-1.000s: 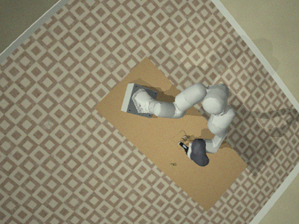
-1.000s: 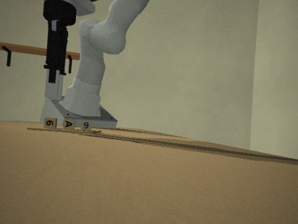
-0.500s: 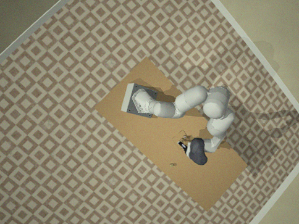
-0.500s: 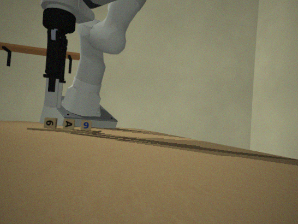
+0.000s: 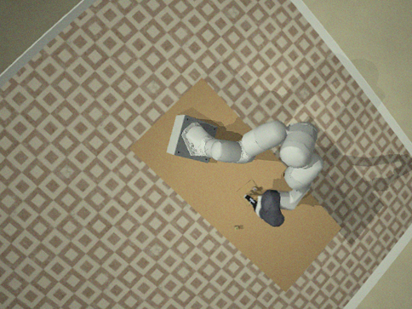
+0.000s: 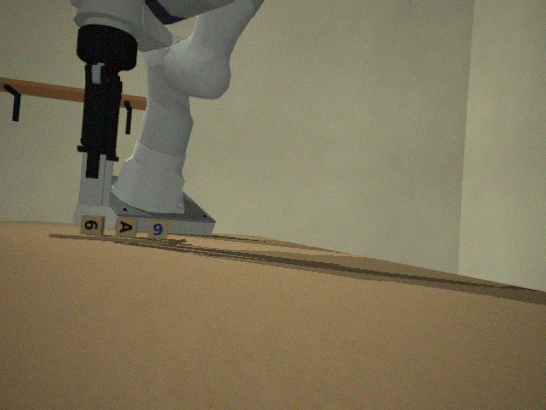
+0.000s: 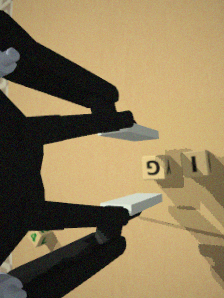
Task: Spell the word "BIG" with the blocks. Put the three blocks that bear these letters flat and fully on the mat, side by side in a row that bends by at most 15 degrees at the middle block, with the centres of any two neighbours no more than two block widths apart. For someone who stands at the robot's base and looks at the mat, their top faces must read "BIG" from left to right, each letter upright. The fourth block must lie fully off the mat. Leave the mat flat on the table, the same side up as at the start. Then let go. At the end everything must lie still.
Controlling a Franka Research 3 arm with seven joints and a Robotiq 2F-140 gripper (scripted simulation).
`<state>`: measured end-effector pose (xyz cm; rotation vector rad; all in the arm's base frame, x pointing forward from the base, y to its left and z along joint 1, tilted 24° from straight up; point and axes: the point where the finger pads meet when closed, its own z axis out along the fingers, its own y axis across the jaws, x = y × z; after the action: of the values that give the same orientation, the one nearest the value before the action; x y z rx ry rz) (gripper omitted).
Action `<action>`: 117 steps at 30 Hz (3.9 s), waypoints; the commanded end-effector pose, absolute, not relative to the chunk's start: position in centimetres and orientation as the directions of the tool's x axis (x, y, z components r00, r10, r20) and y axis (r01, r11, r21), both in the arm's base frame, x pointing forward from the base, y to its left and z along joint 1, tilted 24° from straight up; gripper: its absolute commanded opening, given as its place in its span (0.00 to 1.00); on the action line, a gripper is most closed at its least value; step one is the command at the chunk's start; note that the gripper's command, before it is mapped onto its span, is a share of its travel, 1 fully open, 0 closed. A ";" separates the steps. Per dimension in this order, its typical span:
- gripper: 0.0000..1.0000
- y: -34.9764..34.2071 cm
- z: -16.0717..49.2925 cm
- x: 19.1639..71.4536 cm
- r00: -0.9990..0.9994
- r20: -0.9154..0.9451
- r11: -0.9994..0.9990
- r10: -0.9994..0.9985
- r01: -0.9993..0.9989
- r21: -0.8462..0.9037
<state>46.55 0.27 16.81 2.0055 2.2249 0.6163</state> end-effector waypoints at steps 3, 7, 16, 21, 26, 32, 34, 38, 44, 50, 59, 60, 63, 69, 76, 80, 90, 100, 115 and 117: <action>0.35 0.4 16.6 46.7 -0.147 0.197 0.069 0.969 0.933 0.353; 0.35 0.4 16.6 46.8 -0.147 0.197 0.069 0.969 0.933 0.353; 0.35 0.4 16.6 46.8 -0.147 0.197 0.069 0.969 0.933 0.353; 0.35 0.4 16.6 46.8 -0.147 0.197 0.069 0.969 0.933 0.353; 0.35 0.4 16.6 46.8 -0.147 0.197 0.069 0.969 0.933 0.353; 0.35 0.4 16.6 46.8 -0.147 0.197 0.069 0.969 0.933 0.353; 0.35 0.4 16.6 46.8 -0.147 0.197 0.069 0.969 0.933 0.353; 0.35 0.4 16.6 46.8 -0.147 0.197 0.069 0.969 0.933 0.353; 0.35 0.4 16.6 46.8 -0.147 0.197 0.069 0.969 0.933 0.353; 0.35 0.4 16.6 46.8 -0.147 0.197 0.069 0.969 0.933 0.353; 0.35 0.5 16.6 46.7 -0.147 0.197 0.069 0.969 0.933 0.353; 0.35 0.5 16.6 46.7 -0.147 0.197 0.069 0.969 0.933 0.353; 0.35 0.5 16.6 46.7 -0.147 0.197 0.069 0.969 0.933 0.353; 0.35 0.5 16.6 46.7 -0.147 0.197 0.069 0.969 0.933 0.353; 0.35 0.5 16.6 46.7 -0.147 0.197 0.069 0.969 0.933 0.353; 0.35 0.5 16.6 46.7 -0.147 0.197 0.069 0.969 0.933 0.353; 0.35 0.5 16.6 46.7 -0.147 0.197 0.069 0.969 0.933 0.353; 0.35 0.5 16.5 46.8 -0.147 0.197 0.069 0.969 0.933 0.353; 0.35 1.0 14.7 47.4 -0.147 0.197 0.069 0.969 0.933 0.353; 0.35 1.1 14.4 47.5 -0.147 0.197 0.069 0.969 0.933 0.353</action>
<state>47.09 1.18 14.51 2.0089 2.2336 0.6168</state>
